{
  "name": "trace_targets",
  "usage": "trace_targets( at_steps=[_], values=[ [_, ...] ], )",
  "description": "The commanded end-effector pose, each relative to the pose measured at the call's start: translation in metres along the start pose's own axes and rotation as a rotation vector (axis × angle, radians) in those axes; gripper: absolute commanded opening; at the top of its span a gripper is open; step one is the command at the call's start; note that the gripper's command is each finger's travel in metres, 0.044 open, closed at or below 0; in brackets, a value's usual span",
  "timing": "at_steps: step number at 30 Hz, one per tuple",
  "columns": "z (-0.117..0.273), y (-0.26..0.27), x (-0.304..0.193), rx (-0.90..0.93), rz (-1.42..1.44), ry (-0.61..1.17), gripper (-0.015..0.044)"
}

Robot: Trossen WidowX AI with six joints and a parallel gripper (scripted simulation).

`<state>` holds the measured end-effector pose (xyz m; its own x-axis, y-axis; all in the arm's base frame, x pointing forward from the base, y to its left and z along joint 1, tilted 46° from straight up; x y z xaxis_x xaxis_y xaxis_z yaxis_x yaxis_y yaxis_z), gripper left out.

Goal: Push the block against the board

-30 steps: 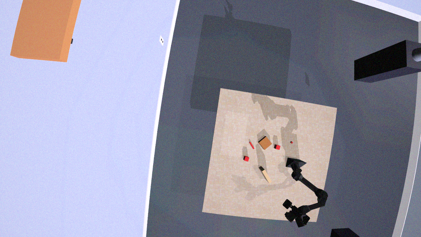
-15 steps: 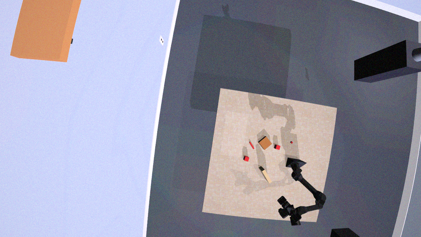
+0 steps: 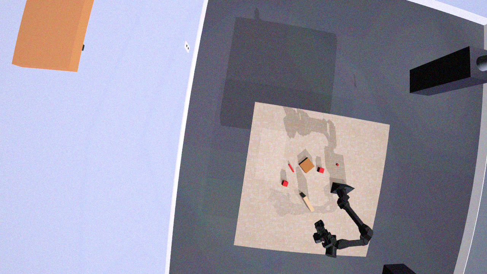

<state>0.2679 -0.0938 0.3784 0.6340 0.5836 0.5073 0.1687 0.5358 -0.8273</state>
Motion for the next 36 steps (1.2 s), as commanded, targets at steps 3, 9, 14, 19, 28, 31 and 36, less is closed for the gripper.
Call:
trace_targets(
  at_steps=[3,9,14,19,28,31,36],
  values=[
    [-0.016,0.025,0.003,0.169,0.047,-0.002,0.0000],
    [-0.028,0.052,0.002,0.353,0.081,0.003,0.0000],
    [-0.035,0.075,0.000,0.509,0.093,0.013,0.0000],
    [-0.039,0.096,-0.003,0.668,0.090,0.028,0.0000],
    [-0.040,0.129,-0.009,0.953,0.043,0.065,0.0000],
    [-0.038,0.138,-0.010,1.046,0.016,0.081,0.0000],
    [-0.035,0.152,-0.012,1.194,-0.042,0.109,0.0000]
  ],
)
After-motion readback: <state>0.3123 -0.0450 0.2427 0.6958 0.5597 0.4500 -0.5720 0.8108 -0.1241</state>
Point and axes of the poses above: the point midway between the two fingers, 35 mm back from their tips, its own z axis back along the fingers, its own y axis across the jaws, x = y × z, the point moved 3 cm from there along z, back along the fingers, and after that the axes turned 9 degrees about -z, right-handed, at the moved point
